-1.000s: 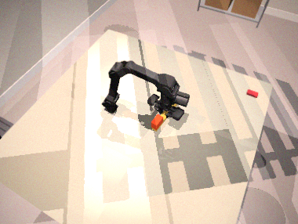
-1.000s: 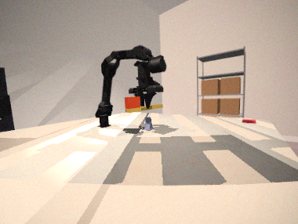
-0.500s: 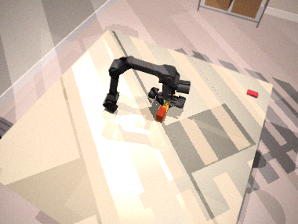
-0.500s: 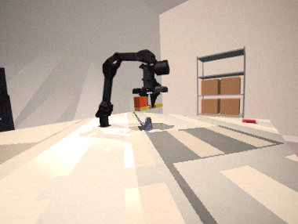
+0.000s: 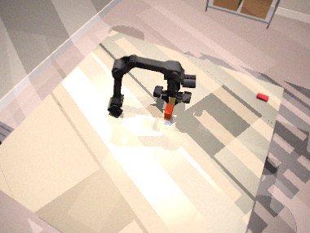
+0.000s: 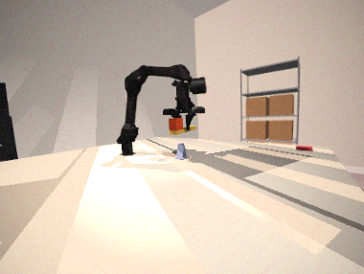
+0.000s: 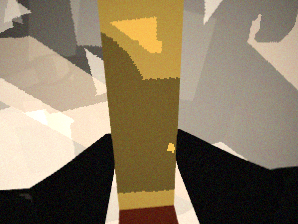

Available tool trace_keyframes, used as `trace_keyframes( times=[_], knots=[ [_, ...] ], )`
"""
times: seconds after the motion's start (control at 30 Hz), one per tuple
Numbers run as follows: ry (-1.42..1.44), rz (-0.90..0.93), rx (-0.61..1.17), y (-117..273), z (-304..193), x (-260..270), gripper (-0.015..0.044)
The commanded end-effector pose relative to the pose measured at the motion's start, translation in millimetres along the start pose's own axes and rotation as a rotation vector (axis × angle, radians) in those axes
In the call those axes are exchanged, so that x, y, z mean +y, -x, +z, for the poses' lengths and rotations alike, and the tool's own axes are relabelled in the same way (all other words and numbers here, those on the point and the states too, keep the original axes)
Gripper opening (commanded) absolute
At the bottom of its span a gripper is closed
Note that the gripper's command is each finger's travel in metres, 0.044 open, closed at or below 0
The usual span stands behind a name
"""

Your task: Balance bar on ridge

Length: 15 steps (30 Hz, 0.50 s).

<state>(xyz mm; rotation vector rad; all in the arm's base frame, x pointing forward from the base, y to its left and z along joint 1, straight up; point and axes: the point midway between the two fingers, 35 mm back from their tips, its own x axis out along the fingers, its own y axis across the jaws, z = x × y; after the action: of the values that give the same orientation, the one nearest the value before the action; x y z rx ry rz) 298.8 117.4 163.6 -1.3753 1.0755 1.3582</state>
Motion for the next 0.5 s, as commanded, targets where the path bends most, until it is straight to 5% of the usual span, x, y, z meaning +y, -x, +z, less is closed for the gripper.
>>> trace_keyframes(
  times=[0.0, 0.47],
  knots=[
    [0.011, -0.006, 0.000, -1.9, 1.3, 1.0, 0.0000],
    [0.012, -0.006, 0.000, -24.8, 1.8, 2.0, 0.0000]
  ],
)
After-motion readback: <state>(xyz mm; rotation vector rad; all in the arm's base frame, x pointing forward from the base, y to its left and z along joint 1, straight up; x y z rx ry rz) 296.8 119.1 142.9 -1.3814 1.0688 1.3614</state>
